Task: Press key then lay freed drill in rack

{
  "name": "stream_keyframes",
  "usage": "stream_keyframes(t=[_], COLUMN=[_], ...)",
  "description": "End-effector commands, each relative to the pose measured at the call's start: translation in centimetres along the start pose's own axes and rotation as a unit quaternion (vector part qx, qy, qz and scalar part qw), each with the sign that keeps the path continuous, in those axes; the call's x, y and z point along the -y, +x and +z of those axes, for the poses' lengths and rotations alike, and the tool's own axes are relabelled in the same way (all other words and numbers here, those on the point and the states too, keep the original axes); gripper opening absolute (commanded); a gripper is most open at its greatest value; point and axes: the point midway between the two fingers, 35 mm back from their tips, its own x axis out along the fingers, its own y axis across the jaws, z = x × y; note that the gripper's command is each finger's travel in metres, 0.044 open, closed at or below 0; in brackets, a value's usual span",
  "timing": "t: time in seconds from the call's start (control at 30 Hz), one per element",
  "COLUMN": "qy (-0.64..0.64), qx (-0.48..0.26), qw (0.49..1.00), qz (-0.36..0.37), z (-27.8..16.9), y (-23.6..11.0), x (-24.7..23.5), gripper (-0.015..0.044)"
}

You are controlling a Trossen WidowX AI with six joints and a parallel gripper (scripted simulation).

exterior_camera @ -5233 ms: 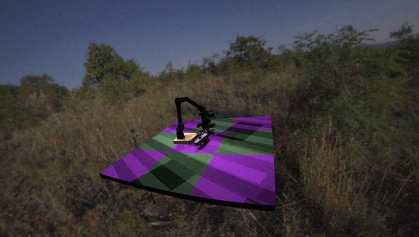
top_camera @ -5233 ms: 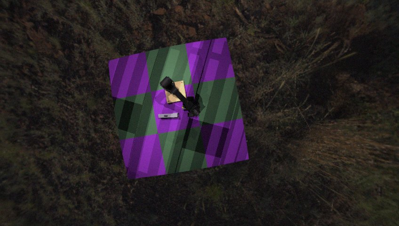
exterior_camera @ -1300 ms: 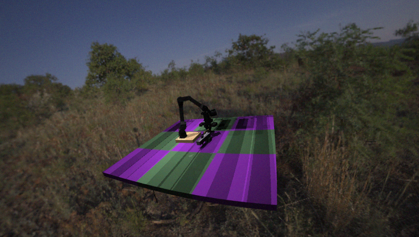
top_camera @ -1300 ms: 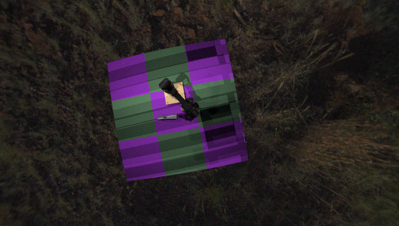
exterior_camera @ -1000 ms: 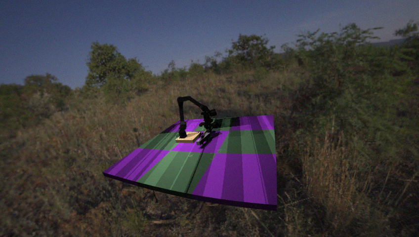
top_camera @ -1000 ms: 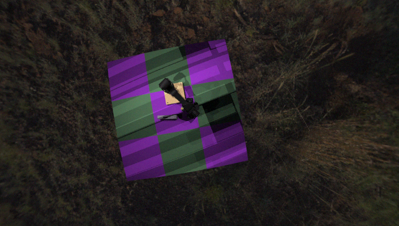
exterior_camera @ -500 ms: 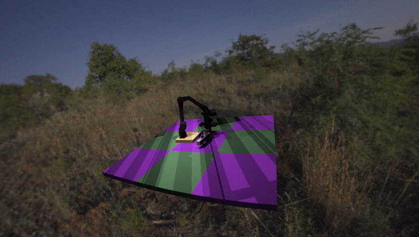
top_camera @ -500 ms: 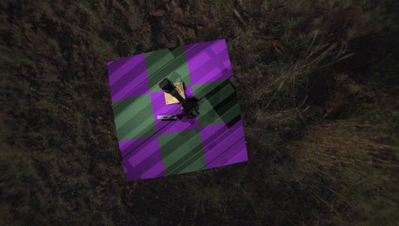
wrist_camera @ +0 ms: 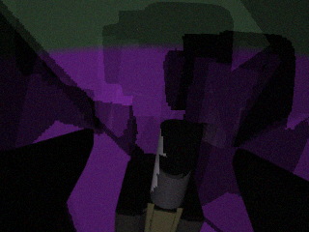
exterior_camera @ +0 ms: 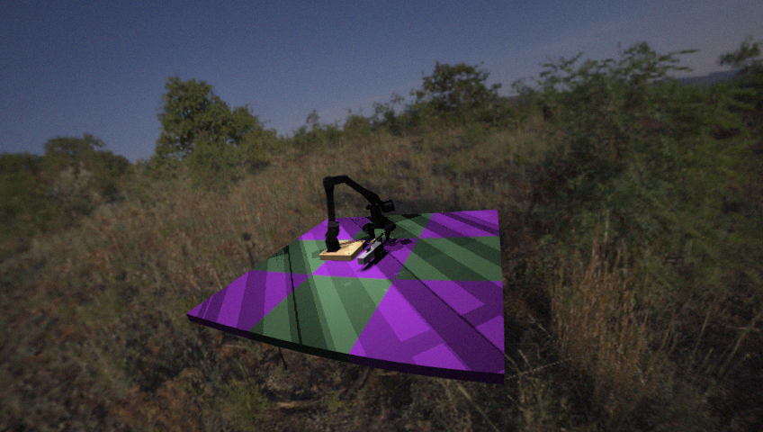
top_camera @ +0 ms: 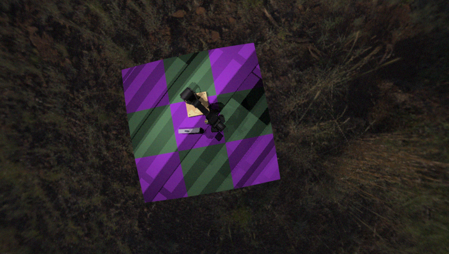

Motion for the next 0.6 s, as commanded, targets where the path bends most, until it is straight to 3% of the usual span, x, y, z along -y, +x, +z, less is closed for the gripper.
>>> stream_keyframes(t=[0.0,0.57], qy=[0.0,-0.001], qx=[-0.003,-0.006], qw=[1.0,1.0], qz=[0.001,0.003], z=[0.1,0.2], y=[-1.1,-8.0], x=[0.1,0.1], gripper=[0.044,0.044])
